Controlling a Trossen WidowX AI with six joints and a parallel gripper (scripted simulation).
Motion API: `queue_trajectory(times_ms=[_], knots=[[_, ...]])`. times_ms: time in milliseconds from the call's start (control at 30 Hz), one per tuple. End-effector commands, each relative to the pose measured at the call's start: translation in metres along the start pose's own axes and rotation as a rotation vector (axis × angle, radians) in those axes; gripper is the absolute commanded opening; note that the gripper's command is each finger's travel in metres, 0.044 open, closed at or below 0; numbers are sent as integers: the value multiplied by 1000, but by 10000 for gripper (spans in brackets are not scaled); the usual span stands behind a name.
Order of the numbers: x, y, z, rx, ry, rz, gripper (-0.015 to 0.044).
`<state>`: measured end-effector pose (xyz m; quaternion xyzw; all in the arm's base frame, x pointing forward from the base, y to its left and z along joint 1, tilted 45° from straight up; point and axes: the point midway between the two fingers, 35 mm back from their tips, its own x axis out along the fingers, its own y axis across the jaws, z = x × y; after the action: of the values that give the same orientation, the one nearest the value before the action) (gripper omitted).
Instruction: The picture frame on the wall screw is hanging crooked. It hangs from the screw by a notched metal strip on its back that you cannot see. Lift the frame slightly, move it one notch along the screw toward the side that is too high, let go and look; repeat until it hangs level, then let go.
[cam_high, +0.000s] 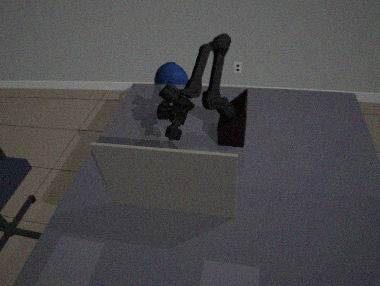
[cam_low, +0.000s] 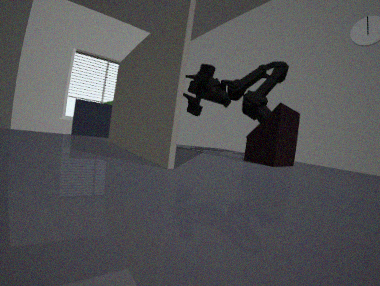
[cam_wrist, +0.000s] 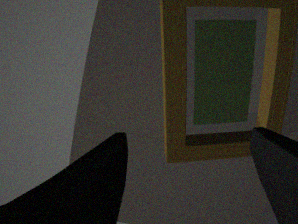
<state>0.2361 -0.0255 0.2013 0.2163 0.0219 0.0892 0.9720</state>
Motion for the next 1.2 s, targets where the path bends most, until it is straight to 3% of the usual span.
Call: queue_trajectory(times_ms=[0, 433, 867, 1167], knots=[[11, -5, -11, 4, -7, 11, 260], [13, -5, -10, 4, -7, 11, 260], [86, -4, -9, 6, -11, 13, 260], [91, -4, -11, 7, -11, 13, 260]])
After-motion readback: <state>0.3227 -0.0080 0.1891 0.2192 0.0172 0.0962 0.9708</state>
